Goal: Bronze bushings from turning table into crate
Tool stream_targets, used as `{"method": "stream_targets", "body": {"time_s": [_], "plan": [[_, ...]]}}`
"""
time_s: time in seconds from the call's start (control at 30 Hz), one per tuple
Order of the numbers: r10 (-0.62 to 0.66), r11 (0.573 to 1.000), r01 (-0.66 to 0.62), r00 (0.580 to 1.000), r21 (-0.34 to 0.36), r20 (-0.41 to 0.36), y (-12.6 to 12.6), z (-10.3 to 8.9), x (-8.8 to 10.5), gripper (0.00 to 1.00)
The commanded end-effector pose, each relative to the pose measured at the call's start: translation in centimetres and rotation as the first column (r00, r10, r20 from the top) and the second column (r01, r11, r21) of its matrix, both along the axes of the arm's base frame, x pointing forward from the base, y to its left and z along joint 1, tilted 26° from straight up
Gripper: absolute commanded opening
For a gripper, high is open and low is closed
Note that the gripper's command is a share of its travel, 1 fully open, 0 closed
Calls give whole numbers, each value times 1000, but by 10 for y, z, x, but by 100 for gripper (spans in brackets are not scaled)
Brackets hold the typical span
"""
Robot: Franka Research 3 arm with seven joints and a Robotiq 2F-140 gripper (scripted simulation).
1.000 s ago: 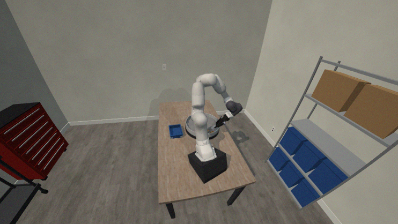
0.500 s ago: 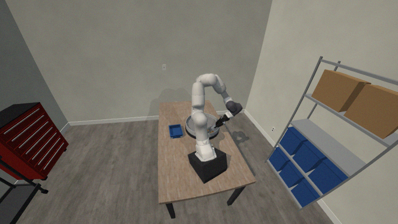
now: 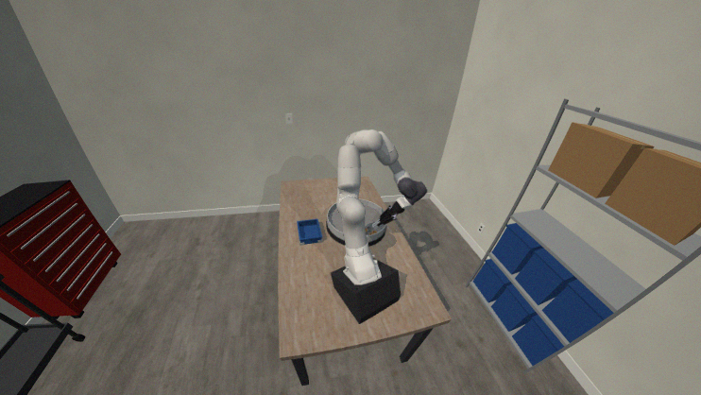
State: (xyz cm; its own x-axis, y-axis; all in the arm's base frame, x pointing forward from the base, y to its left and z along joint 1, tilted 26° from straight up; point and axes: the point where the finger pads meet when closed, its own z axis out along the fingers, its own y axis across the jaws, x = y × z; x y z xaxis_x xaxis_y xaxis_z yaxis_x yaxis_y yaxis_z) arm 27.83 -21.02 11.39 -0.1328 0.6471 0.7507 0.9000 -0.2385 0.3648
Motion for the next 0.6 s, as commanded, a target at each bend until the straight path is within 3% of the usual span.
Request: {"method": "stream_targets", "body": {"time_s": [0.0,0.57], "plan": [[1,1000,-1,1000,-2,2,0,0,2,6],[1,1000,-1,1000,-2,2,1,-6,5,6]]}}
